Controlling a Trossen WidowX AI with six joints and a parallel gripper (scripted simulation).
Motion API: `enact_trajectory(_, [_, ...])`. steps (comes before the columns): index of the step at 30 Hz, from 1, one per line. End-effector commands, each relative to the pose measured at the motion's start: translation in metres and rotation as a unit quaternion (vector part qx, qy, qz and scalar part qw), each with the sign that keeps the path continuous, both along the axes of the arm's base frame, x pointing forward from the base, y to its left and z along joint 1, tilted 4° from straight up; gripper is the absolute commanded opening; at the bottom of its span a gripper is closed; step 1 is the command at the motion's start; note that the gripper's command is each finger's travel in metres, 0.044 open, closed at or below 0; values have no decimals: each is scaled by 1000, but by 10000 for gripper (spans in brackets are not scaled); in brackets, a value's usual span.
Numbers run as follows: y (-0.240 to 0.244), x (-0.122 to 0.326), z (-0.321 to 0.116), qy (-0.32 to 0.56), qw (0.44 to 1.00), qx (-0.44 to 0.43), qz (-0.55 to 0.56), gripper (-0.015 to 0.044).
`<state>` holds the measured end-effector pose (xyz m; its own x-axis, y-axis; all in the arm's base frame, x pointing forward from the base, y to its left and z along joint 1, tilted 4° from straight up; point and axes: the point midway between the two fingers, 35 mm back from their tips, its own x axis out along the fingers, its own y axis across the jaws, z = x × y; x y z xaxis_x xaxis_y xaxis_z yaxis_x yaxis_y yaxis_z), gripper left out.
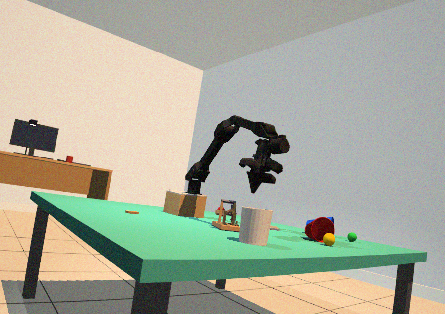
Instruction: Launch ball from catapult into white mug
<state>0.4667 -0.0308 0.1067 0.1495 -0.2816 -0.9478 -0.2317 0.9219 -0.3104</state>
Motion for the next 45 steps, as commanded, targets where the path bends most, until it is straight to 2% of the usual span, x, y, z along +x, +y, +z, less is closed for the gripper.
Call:
enact_trajectory(1, [9,-16,-10,43,998,-19,32,0])
enact_trajectory(16, [44,-80,-37,209,957,-100,175,0])
enact_trajectory(32, [60,-144,-42,376,846,-188,328,0])
enact_trajectory(45, [60,-145,-51,383,840,-191,334,0])
